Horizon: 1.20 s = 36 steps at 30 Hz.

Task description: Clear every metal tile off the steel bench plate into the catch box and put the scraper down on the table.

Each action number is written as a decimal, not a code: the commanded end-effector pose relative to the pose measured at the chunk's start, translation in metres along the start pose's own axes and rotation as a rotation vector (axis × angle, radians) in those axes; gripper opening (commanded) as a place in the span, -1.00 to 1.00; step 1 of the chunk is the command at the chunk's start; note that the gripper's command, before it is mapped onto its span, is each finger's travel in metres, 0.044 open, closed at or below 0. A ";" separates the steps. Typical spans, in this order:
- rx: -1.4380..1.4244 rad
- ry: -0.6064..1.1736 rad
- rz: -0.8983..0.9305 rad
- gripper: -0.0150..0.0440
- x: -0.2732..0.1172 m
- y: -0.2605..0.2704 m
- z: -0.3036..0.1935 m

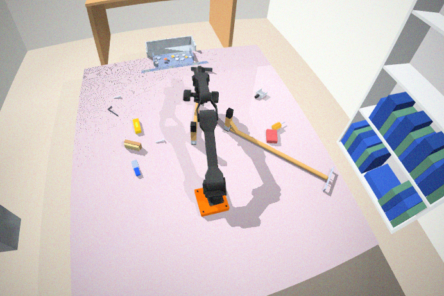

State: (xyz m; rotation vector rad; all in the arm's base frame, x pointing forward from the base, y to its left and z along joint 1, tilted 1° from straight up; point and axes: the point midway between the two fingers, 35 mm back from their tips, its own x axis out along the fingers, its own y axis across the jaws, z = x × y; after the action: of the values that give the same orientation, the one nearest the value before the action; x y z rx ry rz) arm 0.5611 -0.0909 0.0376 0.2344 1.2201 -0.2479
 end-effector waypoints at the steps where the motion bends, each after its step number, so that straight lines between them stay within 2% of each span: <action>1: -0.003 0.005 0.003 -0.49 0.005 0.009 -0.003; 22: 0.000 -0.061 0.011 -0.49 -0.057 0.002 0.013; 33: -0.001 -0.130 0.014 -0.49 -0.103 -0.035 0.028; 36: -0.002 -0.134 0.014 -0.49 -0.106 -0.038 0.029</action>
State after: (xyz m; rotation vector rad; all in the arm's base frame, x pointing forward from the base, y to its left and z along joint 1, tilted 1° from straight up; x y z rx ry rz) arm 0.5426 -0.1287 0.1433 0.2252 1.0832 -0.2599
